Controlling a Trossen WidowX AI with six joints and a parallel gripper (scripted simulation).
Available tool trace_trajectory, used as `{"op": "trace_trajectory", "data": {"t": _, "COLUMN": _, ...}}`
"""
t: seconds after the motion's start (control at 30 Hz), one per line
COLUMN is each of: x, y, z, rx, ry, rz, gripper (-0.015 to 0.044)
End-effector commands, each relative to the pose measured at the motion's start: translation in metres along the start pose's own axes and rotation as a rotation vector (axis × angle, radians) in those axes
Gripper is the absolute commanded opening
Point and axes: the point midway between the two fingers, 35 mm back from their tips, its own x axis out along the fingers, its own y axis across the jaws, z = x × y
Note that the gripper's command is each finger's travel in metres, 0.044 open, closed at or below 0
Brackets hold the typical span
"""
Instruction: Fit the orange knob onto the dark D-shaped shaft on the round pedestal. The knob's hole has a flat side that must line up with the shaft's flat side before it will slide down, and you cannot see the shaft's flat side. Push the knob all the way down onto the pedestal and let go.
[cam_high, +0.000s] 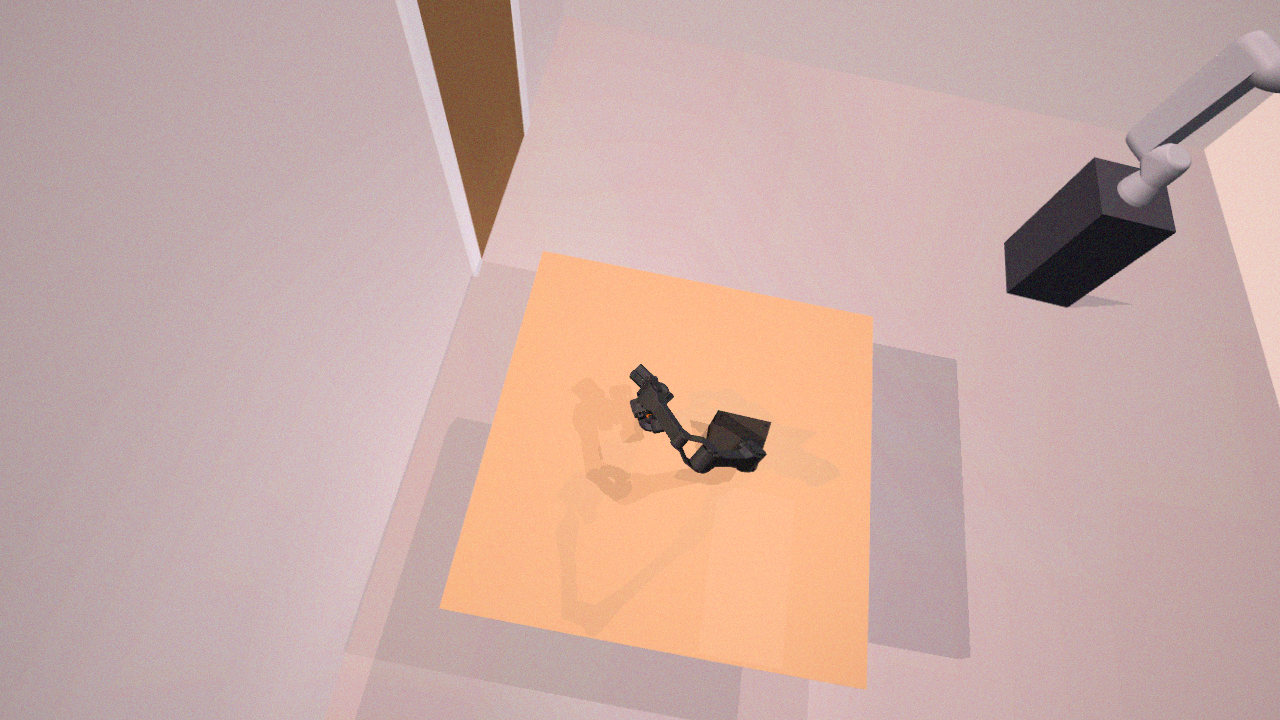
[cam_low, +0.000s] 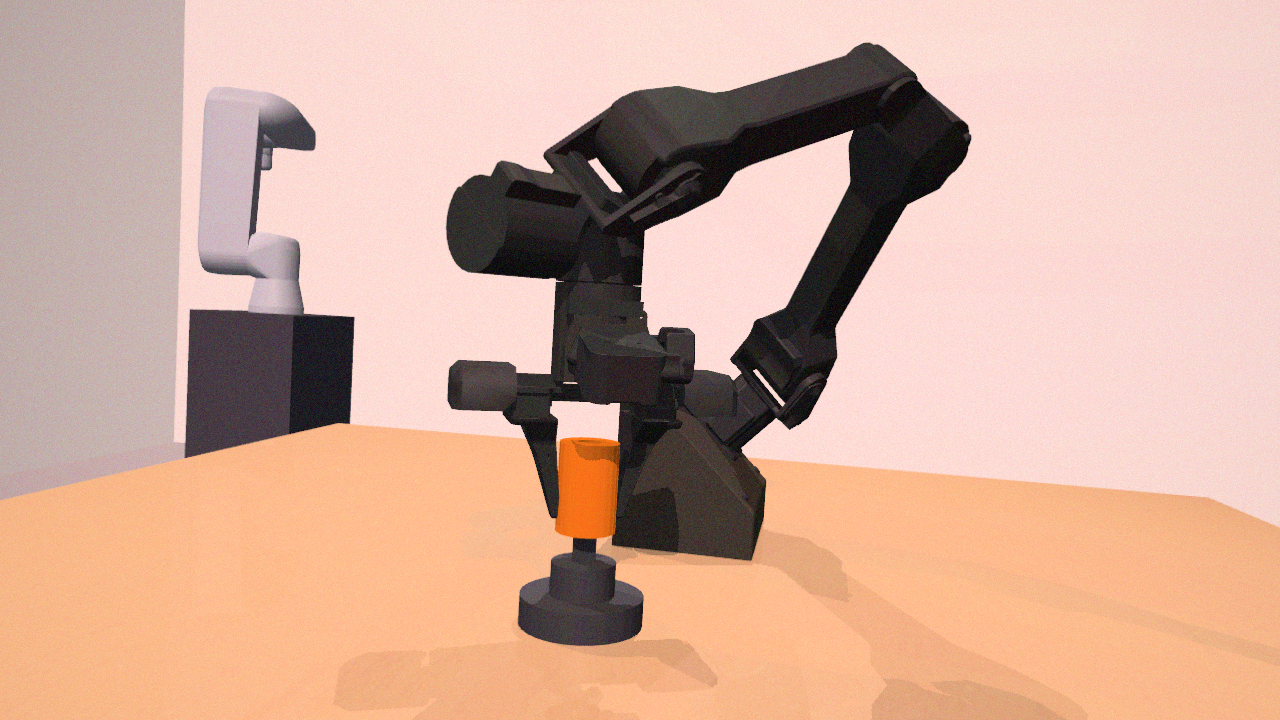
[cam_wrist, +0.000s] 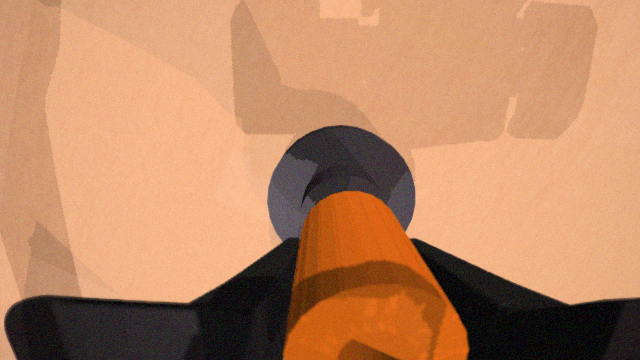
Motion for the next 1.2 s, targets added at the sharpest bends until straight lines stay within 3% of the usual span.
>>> {"op": "trace_trajectory", "data": {"t": 0.0, "x": -0.0003, "y": -0.0002, "z": 0.0001, "rx": -0.12, "ry": -0.001, "rz": 0.0, "gripper": 0.0}}
{"op": "trace_trajectory", "data": {"t": 0.83, "x": -0.0008, "y": 0.0001, "z": 0.0002, "rx": -0.161, "ry": -0.001, "rz": 0.0, "gripper": 0.0}}
{"op": "trace_trajectory", "data": {"t": 1.17, "x": 0.0019, "y": 0.0003, "z": -0.001, "rx": -0.37, "ry": -0.001, "rz": 0.0, "gripper": 0.0}}
